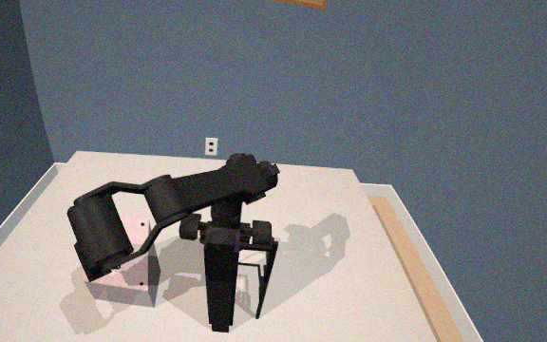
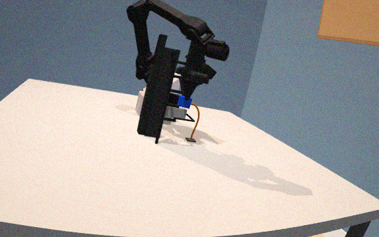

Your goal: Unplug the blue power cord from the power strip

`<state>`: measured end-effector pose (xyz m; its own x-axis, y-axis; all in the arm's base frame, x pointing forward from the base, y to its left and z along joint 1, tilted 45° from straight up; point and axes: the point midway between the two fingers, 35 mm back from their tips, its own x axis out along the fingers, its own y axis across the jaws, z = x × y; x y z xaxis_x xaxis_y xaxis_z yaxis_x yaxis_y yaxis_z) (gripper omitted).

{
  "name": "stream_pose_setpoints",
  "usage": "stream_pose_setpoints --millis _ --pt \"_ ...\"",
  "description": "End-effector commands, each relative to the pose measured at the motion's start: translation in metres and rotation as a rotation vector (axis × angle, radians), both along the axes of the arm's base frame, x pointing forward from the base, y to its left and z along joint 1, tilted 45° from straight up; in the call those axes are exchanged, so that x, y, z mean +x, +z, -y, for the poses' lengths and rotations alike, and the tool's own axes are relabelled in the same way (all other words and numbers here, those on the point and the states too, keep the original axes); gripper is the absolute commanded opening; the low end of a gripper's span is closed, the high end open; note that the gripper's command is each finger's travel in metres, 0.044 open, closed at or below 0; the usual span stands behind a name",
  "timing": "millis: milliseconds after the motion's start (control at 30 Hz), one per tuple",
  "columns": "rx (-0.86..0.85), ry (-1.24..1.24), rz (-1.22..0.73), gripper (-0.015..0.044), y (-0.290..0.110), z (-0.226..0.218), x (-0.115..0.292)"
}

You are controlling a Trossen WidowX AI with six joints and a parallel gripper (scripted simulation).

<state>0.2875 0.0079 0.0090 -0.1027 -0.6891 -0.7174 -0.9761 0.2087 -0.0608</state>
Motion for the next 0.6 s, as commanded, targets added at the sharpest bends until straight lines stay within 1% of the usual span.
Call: stream_pose_setpoints --millis 0,33,300,567 --pt "0.000 0.000 0.001 0.0081 0.0004 -0.0005 0.0002" --pt "0.000 0.000 0.001 0.0055 0.0004 -0.0005 0.0002" --pt "0.000 0.000 0.001 0.0002 0.0004 -0.0005 0.0002" --pt "0.001 0.002 0.001 0.0000 -0.0052 -0.0066 0.0028"
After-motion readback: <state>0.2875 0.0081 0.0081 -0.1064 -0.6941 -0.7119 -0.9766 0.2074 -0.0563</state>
